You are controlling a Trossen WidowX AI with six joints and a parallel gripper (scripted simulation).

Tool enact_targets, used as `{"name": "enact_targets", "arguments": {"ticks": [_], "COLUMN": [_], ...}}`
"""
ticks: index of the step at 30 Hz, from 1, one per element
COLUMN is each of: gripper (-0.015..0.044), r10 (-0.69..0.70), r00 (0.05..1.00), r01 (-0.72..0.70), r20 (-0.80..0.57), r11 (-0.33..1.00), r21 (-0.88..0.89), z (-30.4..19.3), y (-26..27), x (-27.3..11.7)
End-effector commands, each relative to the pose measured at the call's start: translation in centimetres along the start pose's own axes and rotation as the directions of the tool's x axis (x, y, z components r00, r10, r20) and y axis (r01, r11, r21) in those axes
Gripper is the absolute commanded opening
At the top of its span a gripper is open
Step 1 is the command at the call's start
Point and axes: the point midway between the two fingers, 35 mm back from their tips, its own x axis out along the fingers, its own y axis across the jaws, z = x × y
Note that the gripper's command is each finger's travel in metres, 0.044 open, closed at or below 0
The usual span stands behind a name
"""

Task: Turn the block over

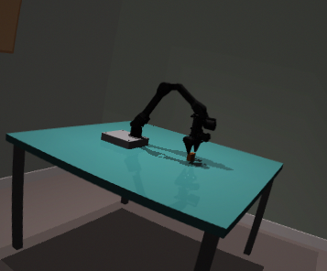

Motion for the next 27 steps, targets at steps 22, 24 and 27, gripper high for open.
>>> {"name": "enact_targets", "arguments": {"ticks": [22, 24, 27], "gripper": [0.0236, 0.0222, 0.0202], "r10": [0.005, 0.005, 0.005], "r00": [1.0, 1.0, 1.0], "r01": [-0.005, -0.005, -0.005], "r20": [-0.006, -0.006, -0.006], "r11": [1.0, 1.0, 1.0], "r21": [-0.005, -0.005, -0.005], "z": [-0.1, -0.1, -0.1], "y": [0.1, 0.1, 0.1], "x": [2.0, 2.0, 2.0]}}
